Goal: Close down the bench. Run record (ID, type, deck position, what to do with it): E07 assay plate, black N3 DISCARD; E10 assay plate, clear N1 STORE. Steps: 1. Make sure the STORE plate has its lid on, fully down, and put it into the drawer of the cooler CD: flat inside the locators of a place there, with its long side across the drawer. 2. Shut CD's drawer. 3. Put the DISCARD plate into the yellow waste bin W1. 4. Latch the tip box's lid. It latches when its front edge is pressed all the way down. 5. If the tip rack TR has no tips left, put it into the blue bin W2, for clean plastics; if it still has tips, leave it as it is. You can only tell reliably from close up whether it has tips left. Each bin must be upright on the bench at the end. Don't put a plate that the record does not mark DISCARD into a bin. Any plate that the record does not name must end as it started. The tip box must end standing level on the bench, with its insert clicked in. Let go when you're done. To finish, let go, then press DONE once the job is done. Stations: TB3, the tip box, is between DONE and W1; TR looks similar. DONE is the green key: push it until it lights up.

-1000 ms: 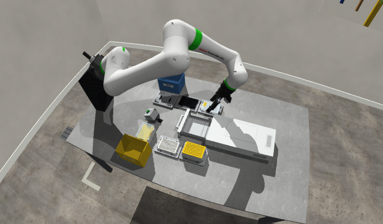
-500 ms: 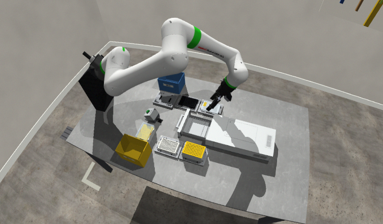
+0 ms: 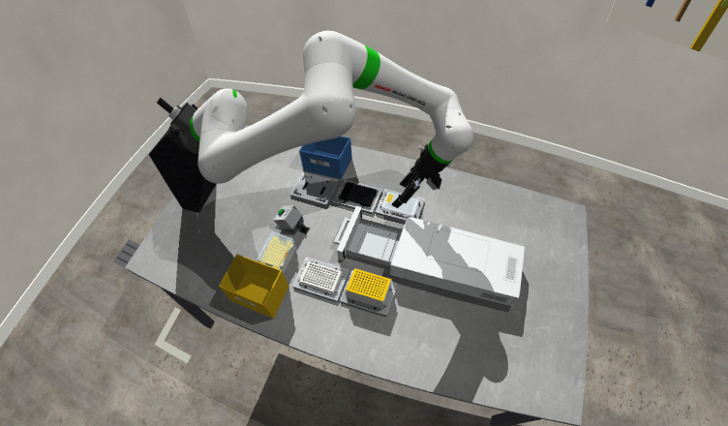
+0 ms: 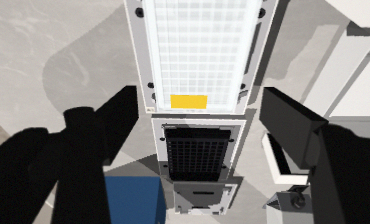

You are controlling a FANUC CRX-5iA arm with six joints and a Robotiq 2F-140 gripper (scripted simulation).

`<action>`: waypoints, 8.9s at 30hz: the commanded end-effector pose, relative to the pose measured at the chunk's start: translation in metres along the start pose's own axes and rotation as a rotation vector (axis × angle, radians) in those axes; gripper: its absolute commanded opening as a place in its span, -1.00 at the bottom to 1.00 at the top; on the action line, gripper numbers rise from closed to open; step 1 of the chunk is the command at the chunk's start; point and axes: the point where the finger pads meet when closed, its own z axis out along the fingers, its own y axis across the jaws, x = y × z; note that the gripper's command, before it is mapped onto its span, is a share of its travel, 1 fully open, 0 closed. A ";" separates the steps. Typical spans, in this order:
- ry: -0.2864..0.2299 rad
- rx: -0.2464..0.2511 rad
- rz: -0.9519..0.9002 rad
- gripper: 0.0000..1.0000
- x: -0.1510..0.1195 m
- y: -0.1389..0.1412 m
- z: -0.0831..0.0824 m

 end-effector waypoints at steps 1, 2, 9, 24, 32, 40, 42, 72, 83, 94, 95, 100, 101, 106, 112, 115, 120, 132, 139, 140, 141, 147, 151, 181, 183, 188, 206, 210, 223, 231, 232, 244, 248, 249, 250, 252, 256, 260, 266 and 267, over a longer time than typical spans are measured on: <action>0.001 0.000 0.000 0.40 0.000 0.000 -0.002; 0.001 0.000 0.000 0.40 -0.001 0.000 -0.004; 0.001 0.000 0.000 0.40 -0.005 0.000 -0.012; 0.001 0.000 0.000 0.40 -0.012 0.000 -0.028; 0.001 0.000 0.000 0.40 -0.017 0.000 -0.037; 0.001 0.000 0.000 0.40 -0.020 0.000 -0.045; 0.001 0.000 0.000 0.40 -0.021 0.000 -0.047; 0.001 0.000 0.000 0.40 -0.036 0.000 -0.077; 0.001 0.000 0.000 0.40 -0.034 0.000 -0.073; 0.001 0.000 0.000 0.40 -0.029 0.000 -0.062; 0.001 0.000 0.000 0.40 -0.028 0.000 -0.061; 0.001 0.000 0.000 0.40 -0.026 0.000 -0.055; 0.001 0.000 0.000 0.40 -0.026 0.000 -0.055; 0.001 0.000 0.000 0.40 -0.023 0.000 -0.050; 0.001 0.000 0.000 0.40 -0.020 0.000 -0.043; 0.001 0.000 0.000 0.40 -0.018 0.000 -0.039; 0.001 0.000 0.000 0.40 -0.016 0.000 -0.036; 0.001 0.000 0.000 0.40 -0.010 0.000 -0.021; 0.001 0.000 0.000 0.40 -0.007 0.000 -0.015; 0.001 0.000 0.000 0.40 -0.006 0.000 -0.014; 0.001 0.000 0.000 0.40 -0.006 0.000 -0.013; 0.001 0.000 0.000 0.40 -0.002 0.000 -0.006; 0.001 0.000 0.000 0.40 0.000 0.000 -0.001; 0.001 0.000 0.000 0.40 0.012 0.000 0.026; 0.001 0.000 0.000 0.40 0.013 0.000 0.028; 0.001 0.000 0.000 0.40 0.015 0.000 0.032; 0.001 0.000 0.000 0.37 0.019 0.000 0.040; 0.001 0.000 0.000 0.34 0.019 0.000 0.040; 0.001 0.000 0.000 0.24 0.019 0.000 0.039; 0.001 0.000 0.000 -0.80 0.018 0.000 0.038; 0.001 0.000 0.000 -0.80 0.018 0.000 0.038; 0.001 0.000 0.000 -0.80 0.018 0.000 0.038; 0.001 0.000 0.000 -0.80 0.018 0.000 0.038; 0.001 0.000 0.000 -0.80 0.018 0.000 0.038; 0.001 0.000 0.000 -0.80 0.018 0.000 0.037; 0.001 0.000 0.000 -0.80 0.018 0.000 0.037; 0.001 0.000 0.000 -0.80 0.018 0.000 0.037; 0.001 0.000 0.000 -0.80 0.017 0.000 0.037; 0.001 0.000 0.000 -0.80 0.017 0.000 0.035; 0.001 0.000 0.000 -0.80 0.016 0.000 0.034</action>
